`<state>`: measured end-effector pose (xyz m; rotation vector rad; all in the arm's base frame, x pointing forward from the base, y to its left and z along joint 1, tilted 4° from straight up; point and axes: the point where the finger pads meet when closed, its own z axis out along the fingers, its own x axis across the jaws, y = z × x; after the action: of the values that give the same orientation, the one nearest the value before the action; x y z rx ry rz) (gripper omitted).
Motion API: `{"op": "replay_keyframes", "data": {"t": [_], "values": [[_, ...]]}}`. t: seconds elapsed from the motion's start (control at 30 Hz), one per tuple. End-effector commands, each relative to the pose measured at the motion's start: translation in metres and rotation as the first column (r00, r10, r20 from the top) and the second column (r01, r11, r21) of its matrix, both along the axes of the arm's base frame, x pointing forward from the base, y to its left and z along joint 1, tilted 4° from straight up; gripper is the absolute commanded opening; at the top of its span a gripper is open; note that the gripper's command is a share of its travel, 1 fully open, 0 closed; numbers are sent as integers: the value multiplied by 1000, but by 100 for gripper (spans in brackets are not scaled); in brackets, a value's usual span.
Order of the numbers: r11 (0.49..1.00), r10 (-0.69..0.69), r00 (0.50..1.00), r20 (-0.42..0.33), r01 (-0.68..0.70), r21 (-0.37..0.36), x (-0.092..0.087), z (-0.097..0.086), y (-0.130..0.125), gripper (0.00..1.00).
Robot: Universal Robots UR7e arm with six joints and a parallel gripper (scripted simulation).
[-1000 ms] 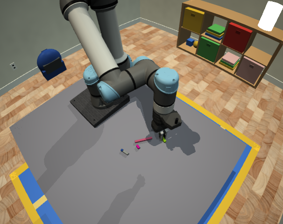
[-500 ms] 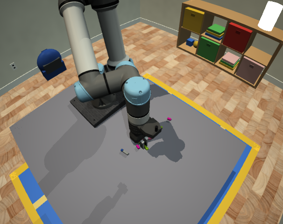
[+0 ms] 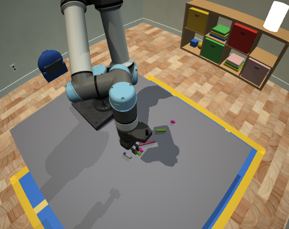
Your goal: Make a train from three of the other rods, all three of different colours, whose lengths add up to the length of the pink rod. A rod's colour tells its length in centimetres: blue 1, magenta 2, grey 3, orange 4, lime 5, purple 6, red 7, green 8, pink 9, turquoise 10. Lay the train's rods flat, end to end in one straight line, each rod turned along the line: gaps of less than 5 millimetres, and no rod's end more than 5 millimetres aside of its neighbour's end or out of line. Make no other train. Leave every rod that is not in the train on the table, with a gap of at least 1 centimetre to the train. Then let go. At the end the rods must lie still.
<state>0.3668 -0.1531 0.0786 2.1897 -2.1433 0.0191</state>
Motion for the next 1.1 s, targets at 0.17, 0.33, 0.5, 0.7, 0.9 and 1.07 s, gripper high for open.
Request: {"op": "replay_keyframes", "data": {"t": [0.17,0.33,0.5,0.7,0.9,1.07], "values": [[1000,26,1000,-1,-26,0,-5,1,-5,24],[1000,26,1000,-1,-26,0,-5,1,-5,24],[1000,26,1000,-1,-26,0,-5,1,-5,24],[1000,26,1000,-1,-26,0,-5,0,-5,24],[1000,27,1000,-1,-27,1,-5,-7,-6,24],[1000,27,1000,-1,-27,1,-6,-24,-7,24]]}}
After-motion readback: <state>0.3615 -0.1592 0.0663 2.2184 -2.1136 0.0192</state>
